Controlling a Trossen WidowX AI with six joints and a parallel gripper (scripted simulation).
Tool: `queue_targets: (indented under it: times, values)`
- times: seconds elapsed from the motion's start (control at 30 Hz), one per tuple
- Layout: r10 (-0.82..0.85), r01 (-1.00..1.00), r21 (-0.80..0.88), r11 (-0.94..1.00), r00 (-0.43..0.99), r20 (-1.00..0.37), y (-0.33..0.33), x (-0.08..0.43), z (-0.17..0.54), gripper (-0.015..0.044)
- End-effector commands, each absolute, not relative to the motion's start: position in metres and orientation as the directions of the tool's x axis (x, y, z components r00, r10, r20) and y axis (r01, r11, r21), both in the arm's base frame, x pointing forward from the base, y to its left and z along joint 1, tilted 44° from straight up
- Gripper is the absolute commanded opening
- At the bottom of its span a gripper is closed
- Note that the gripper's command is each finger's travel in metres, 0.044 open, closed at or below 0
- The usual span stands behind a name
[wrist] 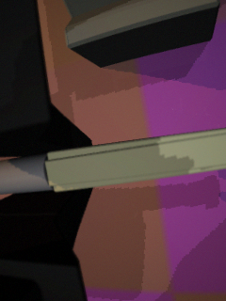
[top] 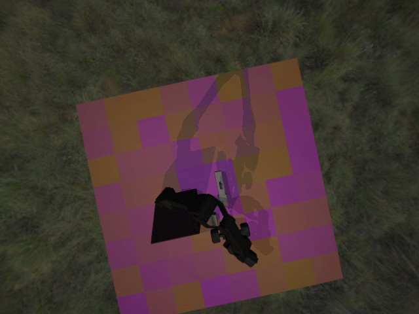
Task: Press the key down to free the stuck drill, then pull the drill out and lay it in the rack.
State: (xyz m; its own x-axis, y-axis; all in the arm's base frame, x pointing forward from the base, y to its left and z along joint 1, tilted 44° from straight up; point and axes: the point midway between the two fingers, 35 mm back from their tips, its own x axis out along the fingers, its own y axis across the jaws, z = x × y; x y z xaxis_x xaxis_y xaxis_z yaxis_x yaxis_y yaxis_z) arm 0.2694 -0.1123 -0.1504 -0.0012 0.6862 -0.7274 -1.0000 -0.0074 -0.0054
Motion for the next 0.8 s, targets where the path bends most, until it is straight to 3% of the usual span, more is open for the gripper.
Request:
queue_targets:
  times: [0.0,0.77]
  values:
    - [0.684,-1.000,-0.007,-0.011,-0.002,-0.729,-0.115,0.270,-0.148,0.0000]
    - [0.684,-1.000,-0.007,-0.011,-0.003,-0.730,-0.124,0.269,-0.136,0.0000]
